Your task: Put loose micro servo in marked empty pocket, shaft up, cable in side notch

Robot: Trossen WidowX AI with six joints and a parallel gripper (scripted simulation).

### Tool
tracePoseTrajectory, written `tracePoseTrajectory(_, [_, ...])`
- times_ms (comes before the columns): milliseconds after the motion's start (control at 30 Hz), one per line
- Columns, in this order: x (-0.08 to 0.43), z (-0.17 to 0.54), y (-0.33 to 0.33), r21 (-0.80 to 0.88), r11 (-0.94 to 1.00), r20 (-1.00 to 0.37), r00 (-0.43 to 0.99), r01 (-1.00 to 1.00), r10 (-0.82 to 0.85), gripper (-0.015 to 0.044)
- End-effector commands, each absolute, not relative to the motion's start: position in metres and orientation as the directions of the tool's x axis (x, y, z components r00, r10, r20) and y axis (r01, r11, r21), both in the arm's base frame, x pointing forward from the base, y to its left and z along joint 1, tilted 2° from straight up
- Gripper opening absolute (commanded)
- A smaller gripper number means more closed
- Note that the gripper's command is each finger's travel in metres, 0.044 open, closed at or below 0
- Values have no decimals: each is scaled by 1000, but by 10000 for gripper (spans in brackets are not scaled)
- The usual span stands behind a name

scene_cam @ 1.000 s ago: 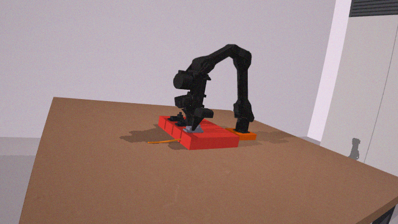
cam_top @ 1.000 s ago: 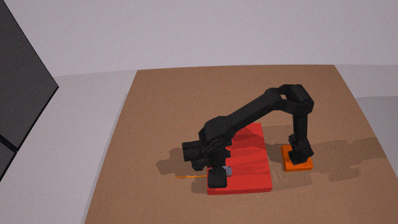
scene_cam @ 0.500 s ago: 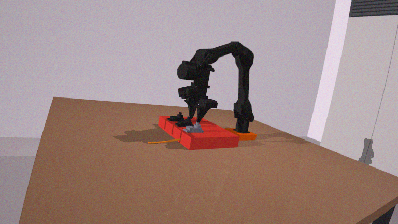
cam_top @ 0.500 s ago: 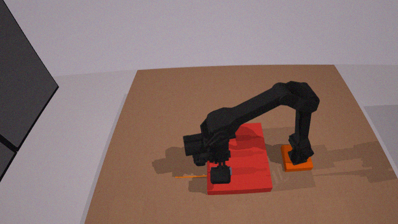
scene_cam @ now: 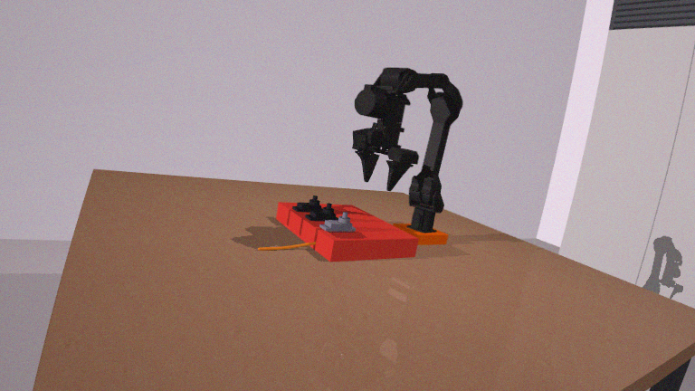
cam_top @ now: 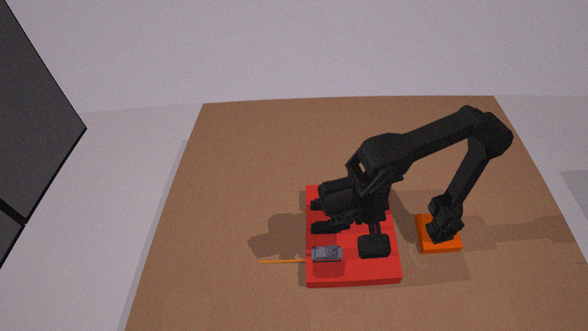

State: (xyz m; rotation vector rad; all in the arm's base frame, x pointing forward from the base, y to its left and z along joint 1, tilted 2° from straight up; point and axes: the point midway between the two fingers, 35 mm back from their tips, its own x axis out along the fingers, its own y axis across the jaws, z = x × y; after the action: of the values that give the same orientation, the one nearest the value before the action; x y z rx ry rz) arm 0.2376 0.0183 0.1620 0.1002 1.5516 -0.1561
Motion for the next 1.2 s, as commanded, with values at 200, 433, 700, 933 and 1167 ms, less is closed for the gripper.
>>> tracePoseTrajectory(200, [234,206,20,-33,986,-999,16,164,-36,440])
tracePoseTrajectory(433, [234,207,20,-33,986,-999,17,164,-36,440])
tracePoseTrajectory(700, [234,207,20,-33,986,-999,17,164,-36,440])
tracePoseTrajectory(933, [234,207,20,-33,986,-999,17,164,-36,440])
tracePoseTrajectory(1167, [234,207,20,-33,986,-999,17,164,-36,440])
